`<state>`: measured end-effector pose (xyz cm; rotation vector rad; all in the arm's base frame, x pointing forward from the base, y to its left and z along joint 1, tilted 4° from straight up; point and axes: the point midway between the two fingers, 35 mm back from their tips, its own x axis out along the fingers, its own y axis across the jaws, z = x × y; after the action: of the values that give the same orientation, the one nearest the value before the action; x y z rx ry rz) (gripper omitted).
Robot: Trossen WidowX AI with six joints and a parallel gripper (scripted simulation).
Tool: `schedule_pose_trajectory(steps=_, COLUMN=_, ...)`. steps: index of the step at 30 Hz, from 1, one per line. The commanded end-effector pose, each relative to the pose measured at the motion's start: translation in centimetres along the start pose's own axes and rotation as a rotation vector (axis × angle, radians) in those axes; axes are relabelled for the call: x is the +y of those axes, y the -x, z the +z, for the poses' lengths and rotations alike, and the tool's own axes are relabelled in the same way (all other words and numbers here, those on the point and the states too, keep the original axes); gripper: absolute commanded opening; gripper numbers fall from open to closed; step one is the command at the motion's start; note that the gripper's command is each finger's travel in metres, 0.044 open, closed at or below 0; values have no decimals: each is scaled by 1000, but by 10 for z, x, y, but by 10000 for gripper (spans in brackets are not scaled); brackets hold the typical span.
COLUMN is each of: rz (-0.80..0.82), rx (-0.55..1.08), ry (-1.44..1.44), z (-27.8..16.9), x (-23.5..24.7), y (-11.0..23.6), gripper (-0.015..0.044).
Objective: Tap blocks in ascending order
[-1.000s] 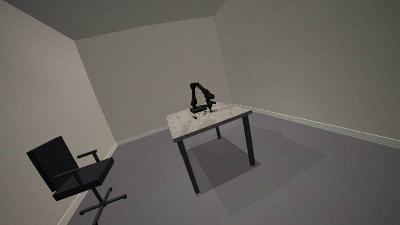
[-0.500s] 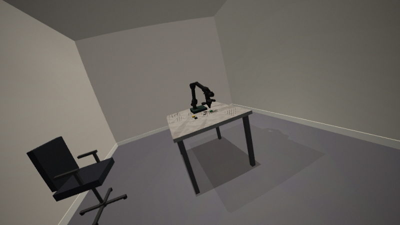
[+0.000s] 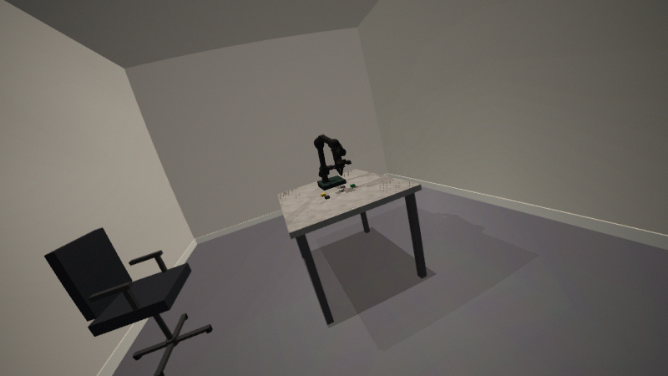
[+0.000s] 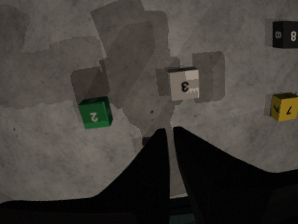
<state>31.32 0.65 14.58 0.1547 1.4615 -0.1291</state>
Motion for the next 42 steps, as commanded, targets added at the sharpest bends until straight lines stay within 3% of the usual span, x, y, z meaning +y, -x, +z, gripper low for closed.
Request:
schedule_pose_trajectory(steps=1, rz=3, rx=0, ry=3, z=4, x=-25, y=2, gripper=20)
schedule_pose_trajectory(steps=5, rz=3, rx=0, ry=3, z=5, x=-25, y=-1, gripper=20)
schedule_pose_trajectory(steps=11, rz=3, rx=0, ry=3, z=4, x=-25, y=-77, gripper=20)
schedule_pose_trajectory(steps=42, rz=4, rx=0, ry=3, z=4, x=-25, y=-110, gripper=20)
